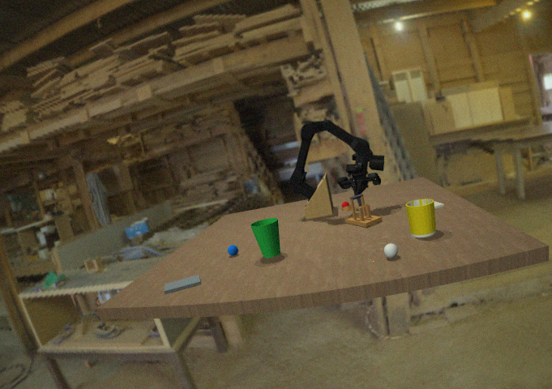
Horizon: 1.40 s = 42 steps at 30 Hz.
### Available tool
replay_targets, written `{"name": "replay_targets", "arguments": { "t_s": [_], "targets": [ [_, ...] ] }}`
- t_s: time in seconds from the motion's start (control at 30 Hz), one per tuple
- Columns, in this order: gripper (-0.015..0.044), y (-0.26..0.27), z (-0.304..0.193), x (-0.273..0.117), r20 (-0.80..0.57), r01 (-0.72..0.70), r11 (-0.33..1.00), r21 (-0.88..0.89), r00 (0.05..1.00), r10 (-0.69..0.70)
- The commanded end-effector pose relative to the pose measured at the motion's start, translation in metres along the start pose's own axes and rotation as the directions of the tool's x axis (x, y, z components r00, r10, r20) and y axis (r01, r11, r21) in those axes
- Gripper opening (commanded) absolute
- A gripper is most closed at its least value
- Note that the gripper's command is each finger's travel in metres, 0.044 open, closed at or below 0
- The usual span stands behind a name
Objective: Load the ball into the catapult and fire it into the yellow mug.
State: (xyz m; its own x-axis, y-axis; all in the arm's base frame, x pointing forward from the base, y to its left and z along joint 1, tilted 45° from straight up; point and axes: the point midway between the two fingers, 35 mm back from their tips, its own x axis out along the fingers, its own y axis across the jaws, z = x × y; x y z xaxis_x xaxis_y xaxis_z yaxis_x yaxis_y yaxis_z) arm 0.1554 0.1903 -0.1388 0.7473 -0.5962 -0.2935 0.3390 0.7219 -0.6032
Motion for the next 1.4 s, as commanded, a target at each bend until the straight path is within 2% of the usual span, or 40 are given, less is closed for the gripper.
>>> {"name": "replay_targets", "arguments": {
  "t_s": [0.0,1.07,1.23,1.37],
  "targets": [
    [0.0000,-0.002,-0.006,0.007,0.005,0.003,1.000,-0.010,1.000,-0.003],
    [0.0000,-0.010,-0.050,0.053,0.008,0.006,1.000,-0.010,1.000,-0.006],
    [0.0000,-0.009,-0.049,0.051,0.007,0.005,1.000,-0.010,1.000,-0.005],
    [0.0000,0.012,-0.033,0.013,0.001,-0.006,1.000,-0.005,1.000,0.006]
  ]
}}
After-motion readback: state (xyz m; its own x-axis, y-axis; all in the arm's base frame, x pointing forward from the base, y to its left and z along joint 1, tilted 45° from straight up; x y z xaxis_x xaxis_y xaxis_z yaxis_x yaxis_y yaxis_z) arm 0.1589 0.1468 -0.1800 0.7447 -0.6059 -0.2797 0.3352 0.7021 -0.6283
